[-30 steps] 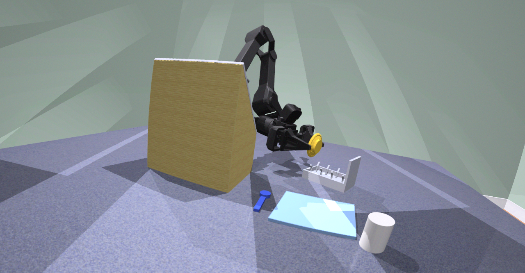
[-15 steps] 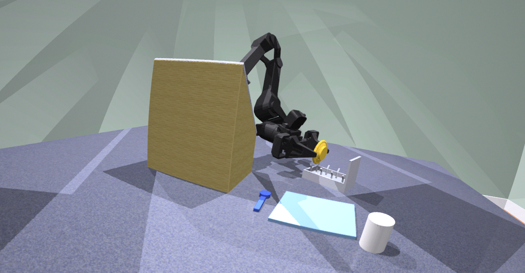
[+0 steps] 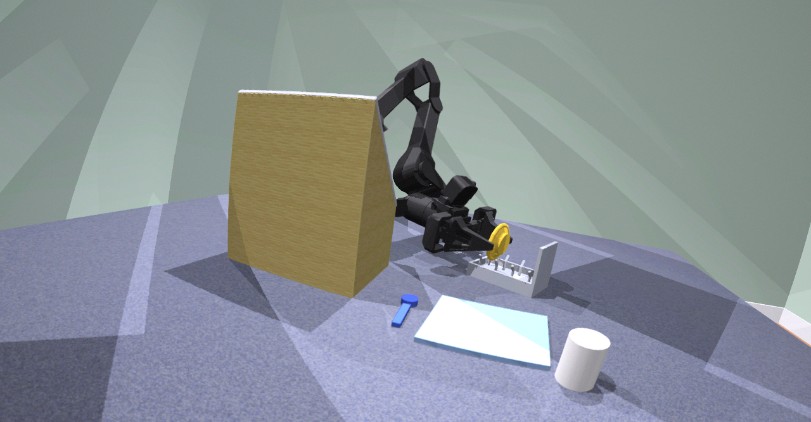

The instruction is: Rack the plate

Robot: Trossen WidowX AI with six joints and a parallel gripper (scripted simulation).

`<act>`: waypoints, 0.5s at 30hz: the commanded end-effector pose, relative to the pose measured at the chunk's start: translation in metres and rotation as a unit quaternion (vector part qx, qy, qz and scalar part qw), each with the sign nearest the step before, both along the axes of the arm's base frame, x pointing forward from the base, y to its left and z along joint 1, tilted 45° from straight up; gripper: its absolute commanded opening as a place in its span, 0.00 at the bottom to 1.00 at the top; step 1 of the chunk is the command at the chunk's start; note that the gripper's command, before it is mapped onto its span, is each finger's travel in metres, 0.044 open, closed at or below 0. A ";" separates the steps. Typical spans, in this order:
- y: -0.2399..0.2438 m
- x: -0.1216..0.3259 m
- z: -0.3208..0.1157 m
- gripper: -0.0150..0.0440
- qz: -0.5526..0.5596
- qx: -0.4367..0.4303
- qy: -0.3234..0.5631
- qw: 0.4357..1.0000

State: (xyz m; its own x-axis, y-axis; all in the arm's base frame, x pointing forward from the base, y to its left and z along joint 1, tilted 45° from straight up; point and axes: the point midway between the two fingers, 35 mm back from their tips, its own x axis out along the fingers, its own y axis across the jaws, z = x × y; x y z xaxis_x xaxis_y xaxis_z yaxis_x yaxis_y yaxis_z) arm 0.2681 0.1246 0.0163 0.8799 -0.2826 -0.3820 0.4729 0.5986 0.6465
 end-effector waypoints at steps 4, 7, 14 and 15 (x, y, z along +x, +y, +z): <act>0.007 0.001 -0.008 0.25 -0.001 0.002 -0.002 1.000; 0.004 -0.001 -0.007 0.25 0.002 -0.002 0.003 1.000; 0.004 -0.001 -0.007 0.25 0.002 -0.002 0.003 1.000; 0.004 -0.001 -0.007 0.25 0.002 -0.002 0.003 1.000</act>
